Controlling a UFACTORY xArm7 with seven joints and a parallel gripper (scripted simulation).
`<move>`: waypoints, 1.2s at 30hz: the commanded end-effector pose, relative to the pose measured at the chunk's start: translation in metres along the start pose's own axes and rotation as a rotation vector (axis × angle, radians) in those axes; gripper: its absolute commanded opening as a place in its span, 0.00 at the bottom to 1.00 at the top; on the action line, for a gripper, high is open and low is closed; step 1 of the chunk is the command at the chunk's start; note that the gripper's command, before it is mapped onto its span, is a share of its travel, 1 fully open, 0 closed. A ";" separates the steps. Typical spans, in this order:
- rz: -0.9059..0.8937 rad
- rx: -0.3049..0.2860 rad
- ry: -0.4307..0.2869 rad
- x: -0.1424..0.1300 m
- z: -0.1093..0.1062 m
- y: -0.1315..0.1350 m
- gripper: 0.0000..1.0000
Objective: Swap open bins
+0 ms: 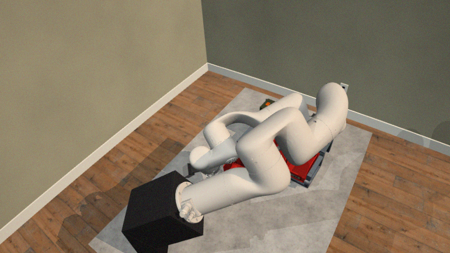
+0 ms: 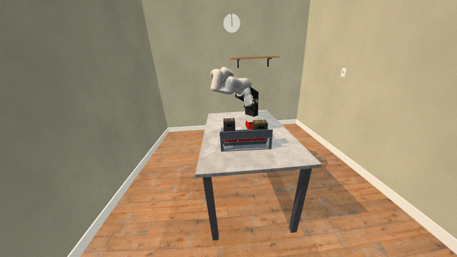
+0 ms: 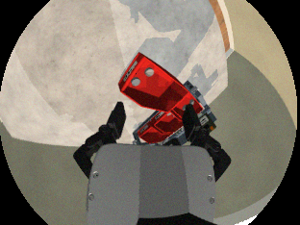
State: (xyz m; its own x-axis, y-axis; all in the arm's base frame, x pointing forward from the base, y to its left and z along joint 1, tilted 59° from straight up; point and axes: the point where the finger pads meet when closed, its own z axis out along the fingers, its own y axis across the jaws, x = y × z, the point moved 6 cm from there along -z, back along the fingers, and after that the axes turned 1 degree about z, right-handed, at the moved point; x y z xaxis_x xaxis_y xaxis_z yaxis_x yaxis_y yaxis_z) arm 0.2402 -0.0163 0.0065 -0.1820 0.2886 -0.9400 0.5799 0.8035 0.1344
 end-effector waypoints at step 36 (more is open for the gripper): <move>-0.018 0.010 -0.007 -0.003 0.001 0.002 1.00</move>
State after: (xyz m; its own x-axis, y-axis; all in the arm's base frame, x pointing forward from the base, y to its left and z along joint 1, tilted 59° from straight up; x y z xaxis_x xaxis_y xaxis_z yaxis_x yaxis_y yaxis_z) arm 0.2422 -0.0170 0.0081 -0.1853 0.2741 -0.9437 0.5844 0.8028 0.1185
